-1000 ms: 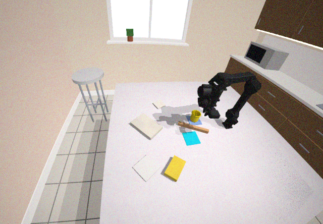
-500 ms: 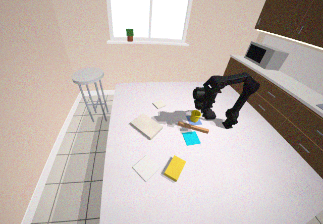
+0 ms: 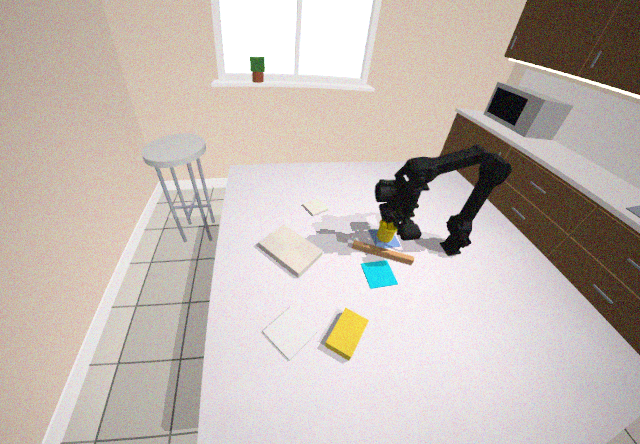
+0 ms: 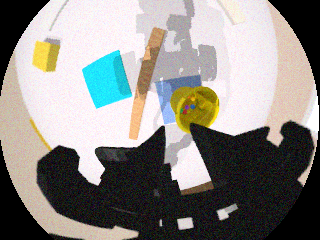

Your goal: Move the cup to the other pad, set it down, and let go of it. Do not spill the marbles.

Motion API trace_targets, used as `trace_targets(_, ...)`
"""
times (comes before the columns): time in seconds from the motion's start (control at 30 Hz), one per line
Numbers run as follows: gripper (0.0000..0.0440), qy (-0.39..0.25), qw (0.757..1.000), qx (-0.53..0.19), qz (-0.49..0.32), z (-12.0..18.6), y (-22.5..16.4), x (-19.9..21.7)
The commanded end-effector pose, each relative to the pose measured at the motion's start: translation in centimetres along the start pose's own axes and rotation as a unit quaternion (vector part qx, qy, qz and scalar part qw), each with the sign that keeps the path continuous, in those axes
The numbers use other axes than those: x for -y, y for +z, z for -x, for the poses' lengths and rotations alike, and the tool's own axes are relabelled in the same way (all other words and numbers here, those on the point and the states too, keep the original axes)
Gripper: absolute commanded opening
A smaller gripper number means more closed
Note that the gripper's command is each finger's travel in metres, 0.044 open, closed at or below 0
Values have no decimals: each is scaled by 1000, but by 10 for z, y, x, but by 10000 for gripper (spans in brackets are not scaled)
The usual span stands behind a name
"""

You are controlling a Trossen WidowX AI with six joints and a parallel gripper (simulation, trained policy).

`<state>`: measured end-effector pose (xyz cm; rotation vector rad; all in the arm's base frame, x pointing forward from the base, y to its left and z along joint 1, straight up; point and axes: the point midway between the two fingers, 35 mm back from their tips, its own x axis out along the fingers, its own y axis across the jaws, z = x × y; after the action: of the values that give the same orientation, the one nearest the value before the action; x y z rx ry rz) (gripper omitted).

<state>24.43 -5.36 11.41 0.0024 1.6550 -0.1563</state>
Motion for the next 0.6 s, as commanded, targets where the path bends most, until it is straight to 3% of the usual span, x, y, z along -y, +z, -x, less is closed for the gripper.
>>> trace_targets(0.0,170,-2,1000,-7,10,-10,0,3)
trace_targets(0.43,177,7,998,-17,67,-48,1,5)
trace_targets(0.57,111,9,996,-14,91,-54,4,6)
